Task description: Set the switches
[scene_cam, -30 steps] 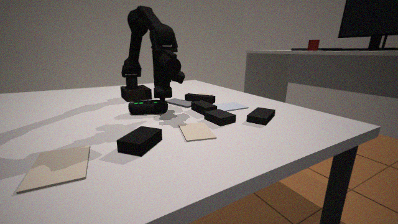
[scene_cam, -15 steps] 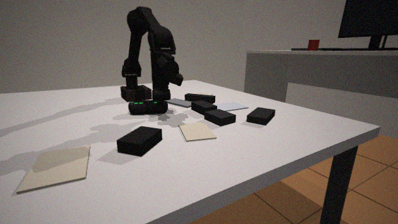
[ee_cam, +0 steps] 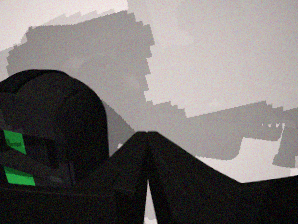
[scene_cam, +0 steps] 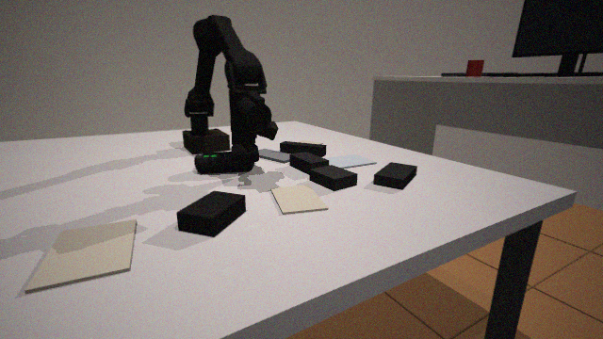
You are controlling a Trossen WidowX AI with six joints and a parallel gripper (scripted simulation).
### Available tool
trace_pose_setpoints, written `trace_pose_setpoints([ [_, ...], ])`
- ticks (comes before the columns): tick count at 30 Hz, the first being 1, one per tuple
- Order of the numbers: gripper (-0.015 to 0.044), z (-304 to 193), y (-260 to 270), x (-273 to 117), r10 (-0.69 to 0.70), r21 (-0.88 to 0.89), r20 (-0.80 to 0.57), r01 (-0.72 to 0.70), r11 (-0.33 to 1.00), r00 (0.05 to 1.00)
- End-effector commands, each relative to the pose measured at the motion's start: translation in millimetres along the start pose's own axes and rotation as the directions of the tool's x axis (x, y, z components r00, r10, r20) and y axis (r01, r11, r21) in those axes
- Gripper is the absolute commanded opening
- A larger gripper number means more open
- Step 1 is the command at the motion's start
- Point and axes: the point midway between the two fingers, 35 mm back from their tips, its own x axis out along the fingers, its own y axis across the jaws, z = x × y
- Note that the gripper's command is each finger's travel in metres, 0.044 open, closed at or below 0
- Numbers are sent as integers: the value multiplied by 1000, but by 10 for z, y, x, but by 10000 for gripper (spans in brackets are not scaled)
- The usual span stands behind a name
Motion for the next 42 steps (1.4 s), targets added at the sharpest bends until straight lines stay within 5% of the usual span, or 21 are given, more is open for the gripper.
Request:
trace_pose_setpoints([
  [1, 0, -13, 1, 80, 7, 0, -6, -7, 1000, 1000],
  [42, 0, -15, 83, 232, 7, 0, -6, -7, 1000, 1000],
])
